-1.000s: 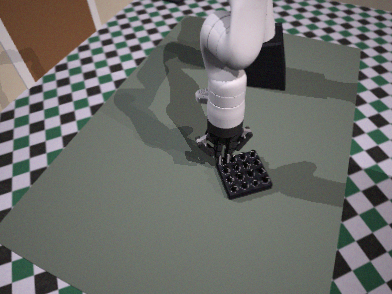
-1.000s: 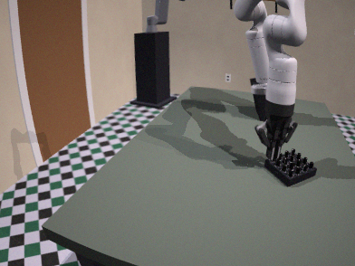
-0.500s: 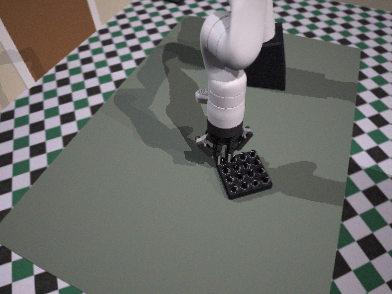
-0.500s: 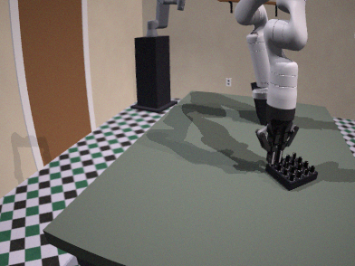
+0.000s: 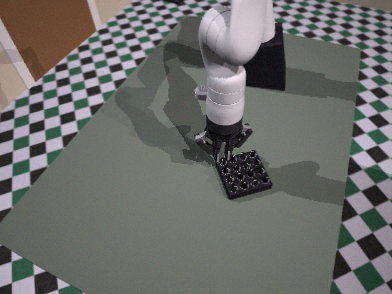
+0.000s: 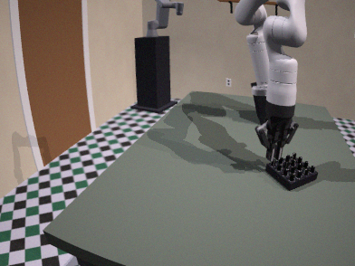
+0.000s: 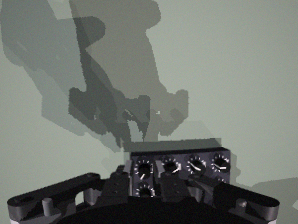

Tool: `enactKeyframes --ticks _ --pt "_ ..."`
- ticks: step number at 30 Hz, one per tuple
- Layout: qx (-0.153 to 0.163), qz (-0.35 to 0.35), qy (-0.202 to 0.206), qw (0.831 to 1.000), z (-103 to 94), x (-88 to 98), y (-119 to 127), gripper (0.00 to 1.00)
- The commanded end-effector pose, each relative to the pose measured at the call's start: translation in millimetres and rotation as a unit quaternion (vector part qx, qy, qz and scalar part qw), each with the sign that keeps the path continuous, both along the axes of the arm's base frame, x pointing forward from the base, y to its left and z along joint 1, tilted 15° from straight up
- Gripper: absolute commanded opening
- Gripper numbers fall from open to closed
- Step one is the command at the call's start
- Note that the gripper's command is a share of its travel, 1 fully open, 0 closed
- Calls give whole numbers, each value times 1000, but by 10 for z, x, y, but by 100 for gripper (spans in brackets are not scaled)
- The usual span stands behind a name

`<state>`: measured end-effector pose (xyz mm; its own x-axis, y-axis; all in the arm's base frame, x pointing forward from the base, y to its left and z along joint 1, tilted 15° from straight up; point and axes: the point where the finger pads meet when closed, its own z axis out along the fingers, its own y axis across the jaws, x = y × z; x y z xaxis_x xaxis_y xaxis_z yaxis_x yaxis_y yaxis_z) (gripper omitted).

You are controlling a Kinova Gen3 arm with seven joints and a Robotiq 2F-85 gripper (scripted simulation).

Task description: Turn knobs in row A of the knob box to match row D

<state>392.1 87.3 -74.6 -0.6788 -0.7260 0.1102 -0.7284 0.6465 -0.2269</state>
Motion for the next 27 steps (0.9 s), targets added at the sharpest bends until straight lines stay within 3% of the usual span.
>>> enactKeyframes --ticks 1,10,27 --pt "2 3 -2 1000 75 5 47 19" --pt "2 3 -2 1000 276 -16 95 19" --pt "2 3 -2 1000 290 -17 98 19"
